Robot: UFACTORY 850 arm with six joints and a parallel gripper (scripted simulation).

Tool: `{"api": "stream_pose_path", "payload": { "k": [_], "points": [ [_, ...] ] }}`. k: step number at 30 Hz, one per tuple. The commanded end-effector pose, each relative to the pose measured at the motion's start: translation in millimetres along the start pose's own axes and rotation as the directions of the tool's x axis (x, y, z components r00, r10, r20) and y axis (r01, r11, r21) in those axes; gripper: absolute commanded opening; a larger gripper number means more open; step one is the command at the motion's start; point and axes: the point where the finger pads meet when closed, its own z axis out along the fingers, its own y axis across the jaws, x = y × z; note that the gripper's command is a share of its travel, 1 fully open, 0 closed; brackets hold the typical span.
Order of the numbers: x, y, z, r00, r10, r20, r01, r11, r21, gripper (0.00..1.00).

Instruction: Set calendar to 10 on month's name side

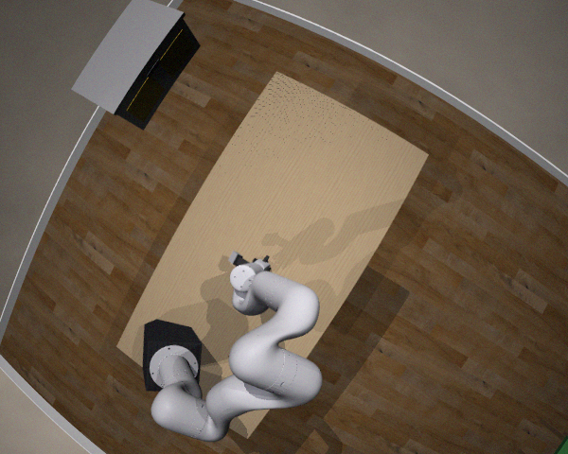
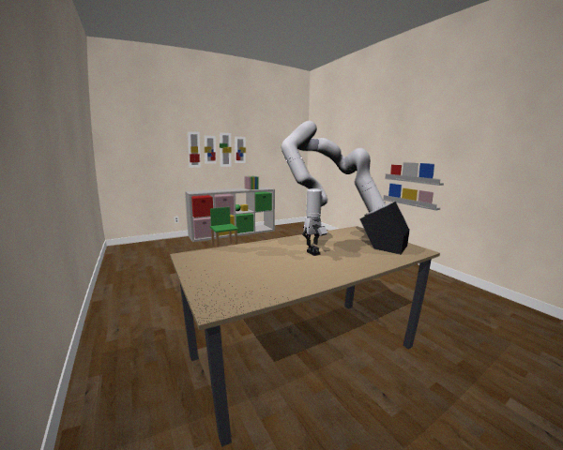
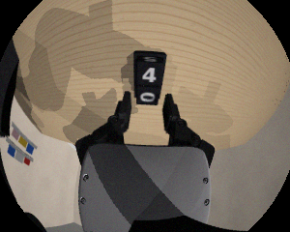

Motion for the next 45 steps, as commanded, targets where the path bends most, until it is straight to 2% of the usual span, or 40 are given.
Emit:
{"api": "stream_pose_path", "payload": {
  "k": [1, 15, 30, 45],
  "points": [
    [0, 1, 0, 1.000, 0.000, 0.000, 0.000, 1.000, -0.001, 0.49],
    [0, 1, 2, 1.000, 0.000, 0.000, 0.000, 1.000, -0.001, 0.49],
    [0, 1, 24, 1.000, 0.000, 0.000, 0.000, 1.000, -0.001, 0.49],
    [0, 1, 28, 1.000, 0.000, 0.000, 0.000, 1.000, -0.001, 0.49]
  ]
}}
